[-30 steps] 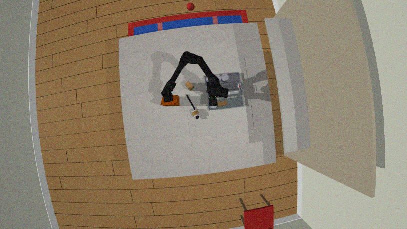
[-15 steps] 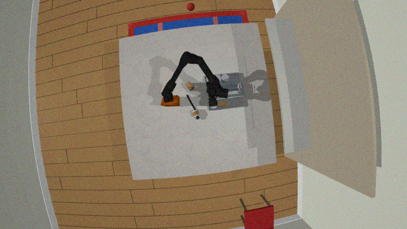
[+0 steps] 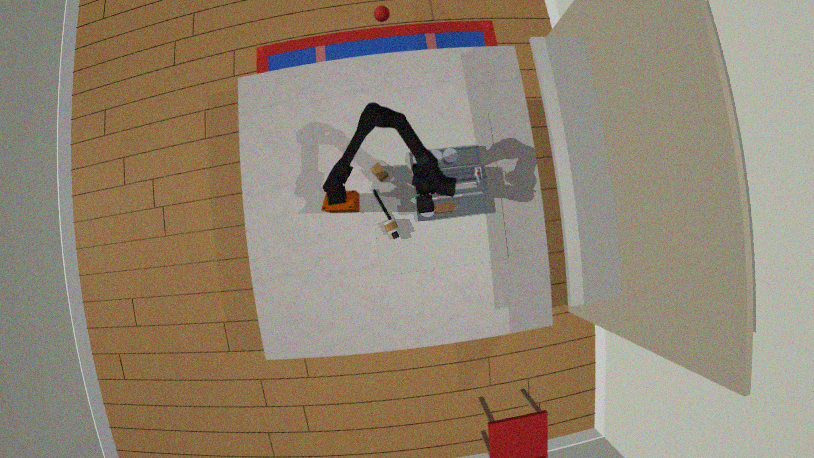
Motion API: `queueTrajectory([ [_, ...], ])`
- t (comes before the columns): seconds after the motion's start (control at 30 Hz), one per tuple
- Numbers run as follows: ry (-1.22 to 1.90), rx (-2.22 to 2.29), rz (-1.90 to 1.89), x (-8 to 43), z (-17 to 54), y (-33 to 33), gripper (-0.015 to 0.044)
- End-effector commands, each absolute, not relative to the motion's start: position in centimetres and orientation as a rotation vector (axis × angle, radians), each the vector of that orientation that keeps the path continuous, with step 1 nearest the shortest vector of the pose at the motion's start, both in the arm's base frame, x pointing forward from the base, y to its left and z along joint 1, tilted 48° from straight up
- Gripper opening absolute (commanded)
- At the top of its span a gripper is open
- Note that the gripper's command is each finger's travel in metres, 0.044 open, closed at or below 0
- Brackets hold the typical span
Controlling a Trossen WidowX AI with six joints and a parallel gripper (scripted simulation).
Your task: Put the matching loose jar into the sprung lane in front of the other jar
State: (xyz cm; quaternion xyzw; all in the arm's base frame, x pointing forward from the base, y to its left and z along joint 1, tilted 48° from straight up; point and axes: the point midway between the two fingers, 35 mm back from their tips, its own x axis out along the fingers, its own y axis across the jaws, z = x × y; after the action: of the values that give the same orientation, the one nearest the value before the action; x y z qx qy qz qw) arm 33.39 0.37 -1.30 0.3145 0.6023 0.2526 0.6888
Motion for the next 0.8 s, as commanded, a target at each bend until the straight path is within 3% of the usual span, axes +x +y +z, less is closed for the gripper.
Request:
queueTrajectory([
  [0.0,1.335,0.701,0.574,33.48,-1.2,0.47,0.0],
  [0.77,1.335,0.701,0.574,33.05,-1.34,0.4,0.0],
])
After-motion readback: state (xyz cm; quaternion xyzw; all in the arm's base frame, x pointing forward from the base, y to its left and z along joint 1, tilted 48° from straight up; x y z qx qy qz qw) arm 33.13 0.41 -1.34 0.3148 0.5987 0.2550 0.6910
